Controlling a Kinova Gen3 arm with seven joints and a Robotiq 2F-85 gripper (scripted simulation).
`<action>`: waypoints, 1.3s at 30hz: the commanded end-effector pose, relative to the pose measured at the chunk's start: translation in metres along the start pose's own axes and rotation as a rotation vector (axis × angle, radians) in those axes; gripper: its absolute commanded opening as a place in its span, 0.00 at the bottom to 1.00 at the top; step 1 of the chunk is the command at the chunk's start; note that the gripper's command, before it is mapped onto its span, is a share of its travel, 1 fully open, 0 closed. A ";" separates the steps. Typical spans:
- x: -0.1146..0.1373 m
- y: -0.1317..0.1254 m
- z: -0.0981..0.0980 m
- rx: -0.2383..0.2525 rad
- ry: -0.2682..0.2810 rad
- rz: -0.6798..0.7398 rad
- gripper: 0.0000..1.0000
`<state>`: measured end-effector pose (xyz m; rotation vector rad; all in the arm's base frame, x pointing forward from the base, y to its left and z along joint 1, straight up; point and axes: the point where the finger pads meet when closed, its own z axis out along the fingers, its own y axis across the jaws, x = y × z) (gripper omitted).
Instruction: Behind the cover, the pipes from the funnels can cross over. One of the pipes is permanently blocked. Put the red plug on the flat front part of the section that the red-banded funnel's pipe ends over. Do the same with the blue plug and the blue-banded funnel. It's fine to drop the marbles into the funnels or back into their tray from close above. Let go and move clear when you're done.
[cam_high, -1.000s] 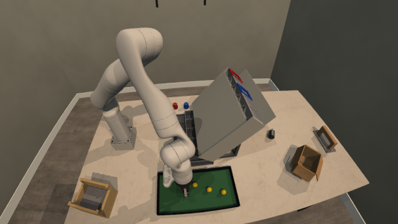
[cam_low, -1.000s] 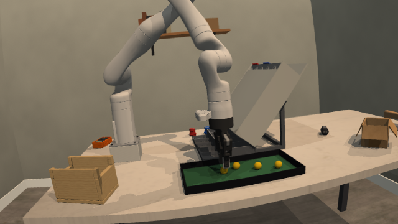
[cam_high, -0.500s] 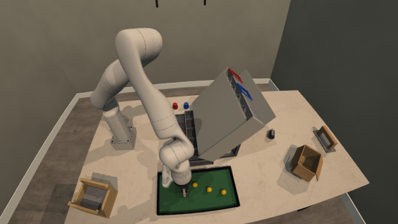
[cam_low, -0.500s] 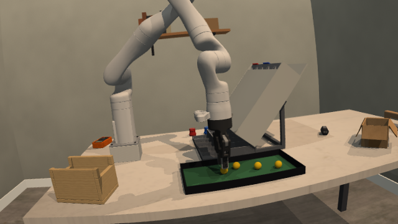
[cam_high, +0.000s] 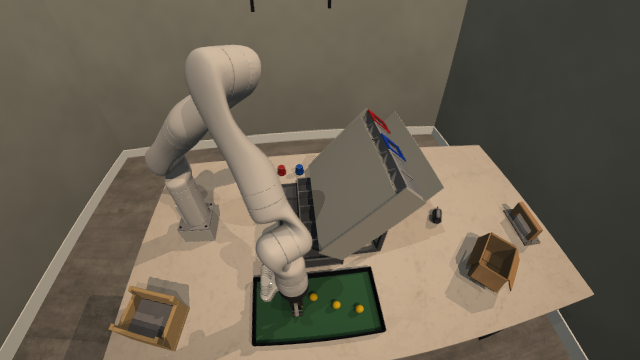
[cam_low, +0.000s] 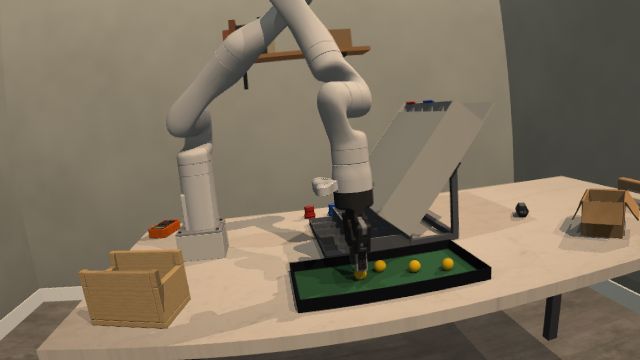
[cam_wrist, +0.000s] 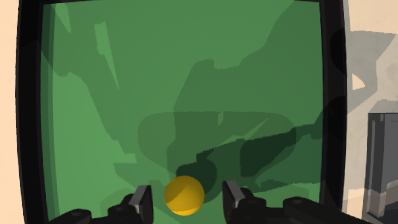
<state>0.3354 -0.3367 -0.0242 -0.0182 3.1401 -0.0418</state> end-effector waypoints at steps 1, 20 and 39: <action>-0.001 0.001 -0.001 0.001 -0.001 0.001 0.50; -0.002 0.000 0.007 0.001 -0.001 0.000 0.50; -0.002 0.000 0.014 -0.001 0.004 -0.004 0.50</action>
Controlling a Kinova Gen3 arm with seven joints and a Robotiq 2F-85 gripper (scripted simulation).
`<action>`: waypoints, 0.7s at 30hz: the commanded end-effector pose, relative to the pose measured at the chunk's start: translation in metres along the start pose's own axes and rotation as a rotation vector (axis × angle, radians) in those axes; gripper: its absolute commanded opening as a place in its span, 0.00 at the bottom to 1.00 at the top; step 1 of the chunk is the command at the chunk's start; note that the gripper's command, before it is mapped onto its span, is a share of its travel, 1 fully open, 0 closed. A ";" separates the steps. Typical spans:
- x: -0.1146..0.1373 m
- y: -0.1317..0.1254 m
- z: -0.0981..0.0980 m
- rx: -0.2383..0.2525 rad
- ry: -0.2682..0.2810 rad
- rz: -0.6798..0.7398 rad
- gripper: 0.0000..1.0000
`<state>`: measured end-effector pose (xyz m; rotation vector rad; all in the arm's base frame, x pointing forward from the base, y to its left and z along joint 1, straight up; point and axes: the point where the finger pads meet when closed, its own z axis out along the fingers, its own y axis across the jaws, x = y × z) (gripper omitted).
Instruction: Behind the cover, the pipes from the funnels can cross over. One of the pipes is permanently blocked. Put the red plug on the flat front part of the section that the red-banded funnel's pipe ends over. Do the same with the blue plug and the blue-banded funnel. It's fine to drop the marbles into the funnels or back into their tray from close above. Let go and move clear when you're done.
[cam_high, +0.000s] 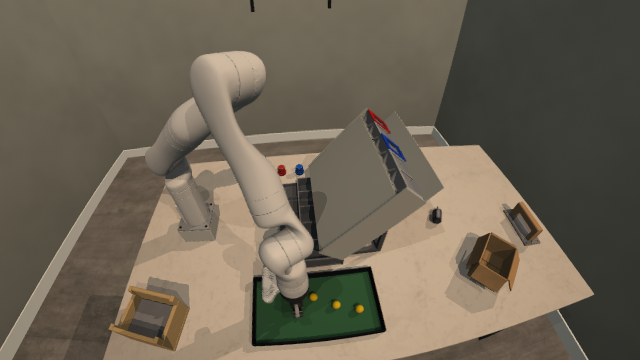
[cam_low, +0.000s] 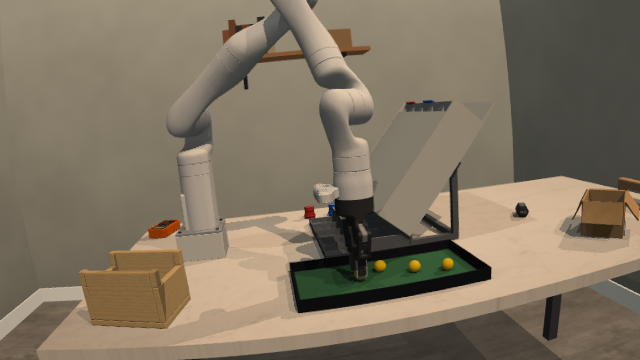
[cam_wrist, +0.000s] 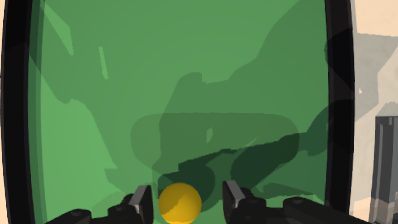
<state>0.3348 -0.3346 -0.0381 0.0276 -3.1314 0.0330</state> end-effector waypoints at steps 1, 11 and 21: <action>-0.003 -0.002 0.000 0.004 -0.007 0.003 0.50; -0.003 -0.002 0.007 0.001 -0.001 0.000 0.50; -0.003 -0.002 0.007 0.001 -0.001 0.000 0.50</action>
